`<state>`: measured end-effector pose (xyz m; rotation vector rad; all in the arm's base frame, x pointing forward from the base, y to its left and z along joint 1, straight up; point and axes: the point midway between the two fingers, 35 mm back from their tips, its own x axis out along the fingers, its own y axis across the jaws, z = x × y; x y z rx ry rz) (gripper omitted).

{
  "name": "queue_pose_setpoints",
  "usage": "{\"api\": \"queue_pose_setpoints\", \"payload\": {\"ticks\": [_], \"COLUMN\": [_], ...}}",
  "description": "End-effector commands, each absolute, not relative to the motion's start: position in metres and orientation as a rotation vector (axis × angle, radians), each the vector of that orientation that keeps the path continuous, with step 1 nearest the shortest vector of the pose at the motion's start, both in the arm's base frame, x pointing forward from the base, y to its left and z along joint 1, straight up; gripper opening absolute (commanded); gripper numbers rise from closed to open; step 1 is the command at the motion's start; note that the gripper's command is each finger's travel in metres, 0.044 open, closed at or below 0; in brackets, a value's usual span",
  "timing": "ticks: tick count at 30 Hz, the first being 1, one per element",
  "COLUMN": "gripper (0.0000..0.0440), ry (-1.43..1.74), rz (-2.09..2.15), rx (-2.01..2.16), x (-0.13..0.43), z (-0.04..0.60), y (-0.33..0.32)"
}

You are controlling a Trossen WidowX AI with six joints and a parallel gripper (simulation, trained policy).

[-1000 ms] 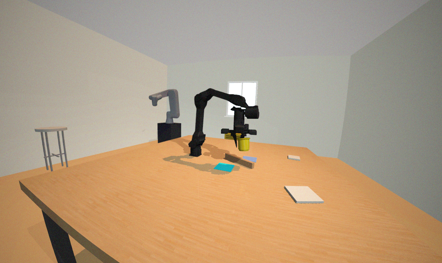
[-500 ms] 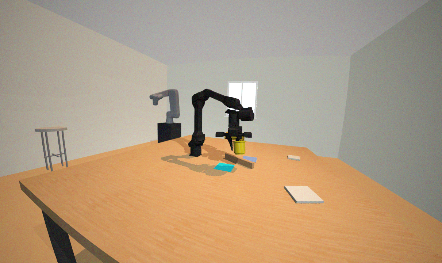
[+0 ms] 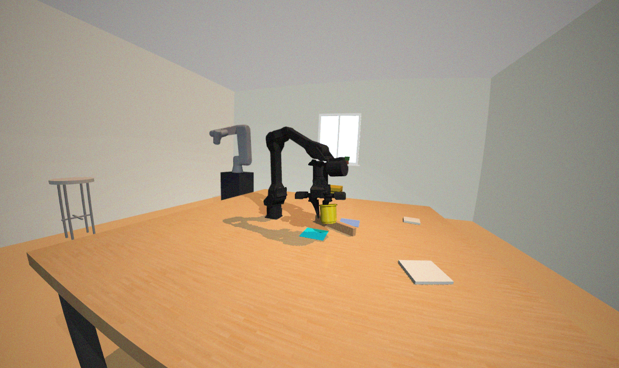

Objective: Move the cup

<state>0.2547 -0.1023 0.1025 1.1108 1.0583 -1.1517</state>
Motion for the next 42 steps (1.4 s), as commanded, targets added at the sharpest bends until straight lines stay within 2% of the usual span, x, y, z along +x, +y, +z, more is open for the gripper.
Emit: {"api": "queue_pose_setpoints", "payload": {"ticks": [1, 9, 16, 19, 22, 23, 34, 42], "gripper": [0.0000, 0.0016, 0.0055, 0.0088, 0.0158, 0.0169, 0.0188, 0.0228], "ry": [1.055, 1.054, 1.055, 1.038, 0.998, 0.987, 0.921, 0.873], "rz": [-1.158, -1.184, -1.219, -1.217, -1.199, -1.191, -1.135, -1.109], "rx": [1.112, 1.123, 1.128, 1.135, 1.155, 1.162, 1.204, 1.228], "x": [0.248, 0.231, 0.216, 0.215, 0.219, 0.220, 0.216, 0.210], "z": [0.095, 0.078, 0.067, 0.065, 0.069, 0.070, 0.082, 0.092], "y": [-0.103, -0.103, -0.105, -0.107, -0.110, -0.111, -0.111, -0.111]}}
